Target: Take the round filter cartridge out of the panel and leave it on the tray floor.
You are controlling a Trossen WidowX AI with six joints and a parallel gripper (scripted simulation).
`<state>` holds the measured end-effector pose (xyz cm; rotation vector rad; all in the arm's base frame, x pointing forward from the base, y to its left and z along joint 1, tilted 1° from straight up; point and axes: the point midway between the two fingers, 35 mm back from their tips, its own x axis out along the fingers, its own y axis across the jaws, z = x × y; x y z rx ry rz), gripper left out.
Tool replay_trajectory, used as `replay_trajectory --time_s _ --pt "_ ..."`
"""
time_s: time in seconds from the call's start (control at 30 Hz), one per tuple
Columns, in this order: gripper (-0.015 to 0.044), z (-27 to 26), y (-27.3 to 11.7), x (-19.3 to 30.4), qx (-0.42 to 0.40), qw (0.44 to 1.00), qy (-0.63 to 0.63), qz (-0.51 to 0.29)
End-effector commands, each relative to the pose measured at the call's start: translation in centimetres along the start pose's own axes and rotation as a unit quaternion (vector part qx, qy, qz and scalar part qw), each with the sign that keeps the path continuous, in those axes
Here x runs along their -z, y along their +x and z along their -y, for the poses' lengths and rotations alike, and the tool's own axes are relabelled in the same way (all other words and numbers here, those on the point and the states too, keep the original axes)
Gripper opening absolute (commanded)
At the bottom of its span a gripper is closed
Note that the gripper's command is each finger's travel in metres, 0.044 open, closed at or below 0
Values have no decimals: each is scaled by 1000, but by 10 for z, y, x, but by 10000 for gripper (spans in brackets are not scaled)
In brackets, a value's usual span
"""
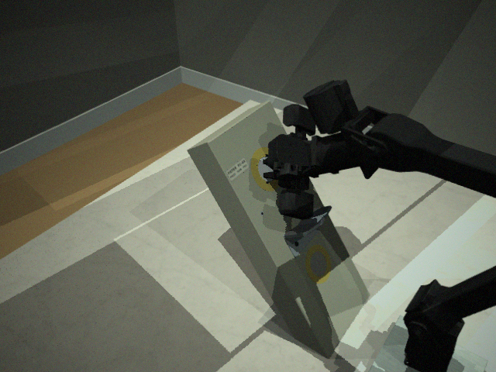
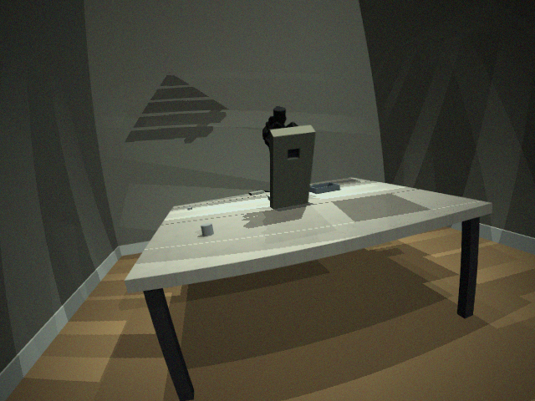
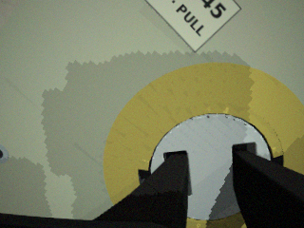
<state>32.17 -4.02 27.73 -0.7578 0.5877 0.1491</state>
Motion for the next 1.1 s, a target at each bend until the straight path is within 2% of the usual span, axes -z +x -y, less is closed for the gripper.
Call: replay_trajectory --time_s 0.0,0.23,1.07 --pt "0 2 18 -1 -3 998 63 -1" --pt "0 2 19 -1 -3 1000 24 -1" --pt "0 2 19 -1 -3 1000 24 -1"
